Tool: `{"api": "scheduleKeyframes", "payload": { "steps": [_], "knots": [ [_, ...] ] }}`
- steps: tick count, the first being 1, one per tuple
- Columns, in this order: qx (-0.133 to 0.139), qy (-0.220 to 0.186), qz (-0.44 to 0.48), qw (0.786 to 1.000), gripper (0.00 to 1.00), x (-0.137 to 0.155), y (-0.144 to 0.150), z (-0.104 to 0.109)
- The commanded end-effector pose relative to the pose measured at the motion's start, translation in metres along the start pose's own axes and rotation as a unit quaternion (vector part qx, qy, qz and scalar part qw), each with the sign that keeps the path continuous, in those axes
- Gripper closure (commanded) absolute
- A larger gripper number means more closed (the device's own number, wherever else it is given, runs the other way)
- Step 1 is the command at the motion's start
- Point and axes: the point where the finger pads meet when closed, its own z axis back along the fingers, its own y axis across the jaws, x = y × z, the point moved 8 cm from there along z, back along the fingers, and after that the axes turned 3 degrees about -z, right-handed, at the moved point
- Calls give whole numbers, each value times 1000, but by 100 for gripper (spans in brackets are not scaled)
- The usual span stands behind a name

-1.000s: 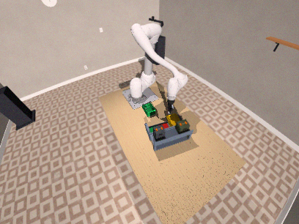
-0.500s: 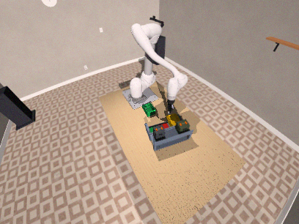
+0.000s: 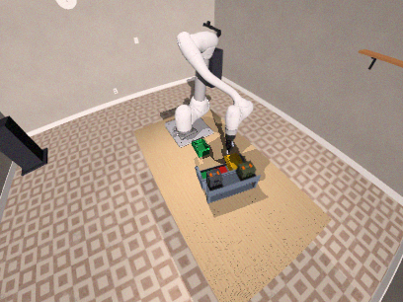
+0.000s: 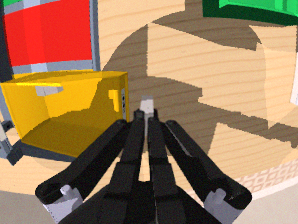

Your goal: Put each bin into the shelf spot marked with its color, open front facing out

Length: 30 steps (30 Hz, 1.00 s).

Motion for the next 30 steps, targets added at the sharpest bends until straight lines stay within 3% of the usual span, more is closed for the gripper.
{"api": "scheduleKeyframes", "payload": {
  "steps": [1,30],
  "knots": [
    [-3,0,0,1000,90,-1,-4,-1],
    [-3,0,0,1000,90,-1,-18,-1]
  ]
}}
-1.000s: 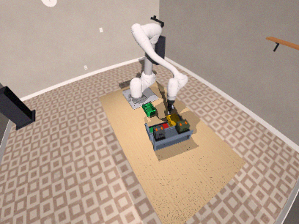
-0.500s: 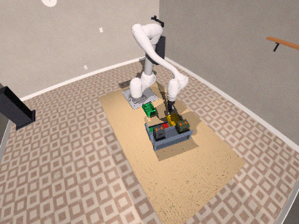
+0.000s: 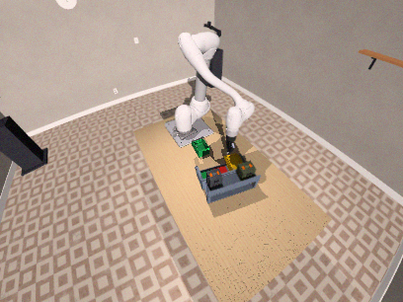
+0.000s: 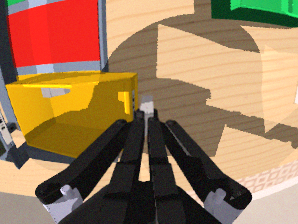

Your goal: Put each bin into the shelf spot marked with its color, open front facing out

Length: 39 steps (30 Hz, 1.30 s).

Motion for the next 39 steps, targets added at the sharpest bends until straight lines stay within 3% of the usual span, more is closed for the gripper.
{"api": "scheduleKeyframes", "payload": {
  "steps": [1,39],
  "knots": [
    [-3,0,2,1000,90,0,-4,1],
    [-1,0,4,1000,90,1,-5,3]
  ]
}}
